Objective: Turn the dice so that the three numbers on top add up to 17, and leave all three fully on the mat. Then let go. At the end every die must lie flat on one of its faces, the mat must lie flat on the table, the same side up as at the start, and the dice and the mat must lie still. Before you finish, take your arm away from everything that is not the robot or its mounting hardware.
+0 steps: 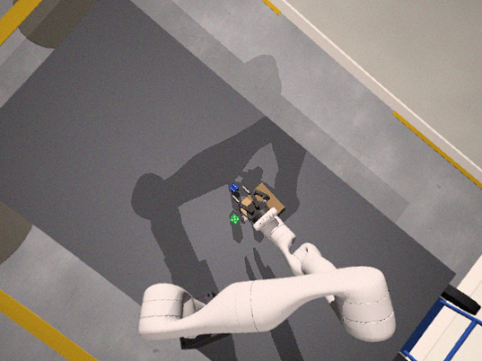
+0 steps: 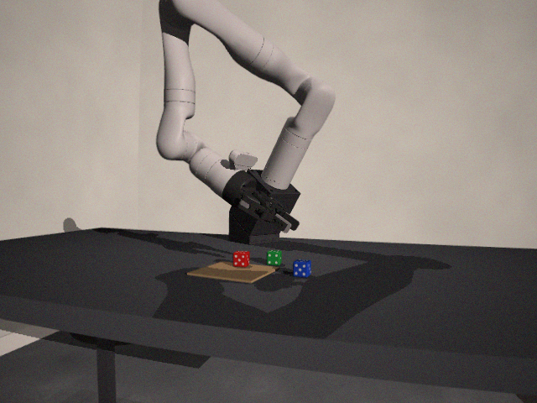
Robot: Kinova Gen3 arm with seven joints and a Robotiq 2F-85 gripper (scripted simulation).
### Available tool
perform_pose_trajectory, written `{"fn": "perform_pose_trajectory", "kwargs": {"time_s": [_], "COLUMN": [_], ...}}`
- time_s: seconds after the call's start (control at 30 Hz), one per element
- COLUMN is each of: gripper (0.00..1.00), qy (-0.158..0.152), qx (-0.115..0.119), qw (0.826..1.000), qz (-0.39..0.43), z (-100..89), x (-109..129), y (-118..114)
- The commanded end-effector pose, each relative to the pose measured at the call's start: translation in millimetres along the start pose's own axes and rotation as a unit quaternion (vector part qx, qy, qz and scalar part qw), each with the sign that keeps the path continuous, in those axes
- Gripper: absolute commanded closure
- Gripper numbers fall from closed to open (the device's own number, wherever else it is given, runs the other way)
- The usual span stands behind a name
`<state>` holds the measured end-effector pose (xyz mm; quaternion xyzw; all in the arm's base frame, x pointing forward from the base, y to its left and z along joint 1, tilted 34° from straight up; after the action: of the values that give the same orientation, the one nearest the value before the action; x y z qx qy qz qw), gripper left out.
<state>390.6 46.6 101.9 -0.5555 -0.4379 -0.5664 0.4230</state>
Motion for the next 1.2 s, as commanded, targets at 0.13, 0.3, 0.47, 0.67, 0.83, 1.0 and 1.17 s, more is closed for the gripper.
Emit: {"fn": "perform_pose_trajectory", "kwargs": {"time_s": [0.13,0.3,0.47,0.67,0.83,1.0,1.17], "gripper": [0.54,0.54,0.54,0.54,0.54,0.54,0.54], "qy": [-0.041,-0.102,-0.181,-0.256,-0.347,-0.412,-0.439], "qx": [-0.005,-0.018,-0.033,-0.048,-0.071,-0.091,-0.087], "qw": [0.999,0.995,0.983,0.965,0.935,0.907,0.894], "qz": [-0.006,-0.006,-0.006,-0.006,-0.009,-0.013,-0.008], "z": [0.2,4.1,11.1,19.1,29.1,41.3,45.5], "x": [13,26,43,58,77,90,89], "y": [-2,-5,-8,-12,-17,-21,-22]}}
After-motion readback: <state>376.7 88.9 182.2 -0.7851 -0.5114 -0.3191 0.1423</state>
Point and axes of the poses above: the point where the finger pads meet when closed, its own z axis out along the fingers, its own y axis across the jaws, x = y × z, the point moved 6 cm from there along -z, back along the fingers, and after that the axes turned 11 degrees about z, right-handed, at the moved point
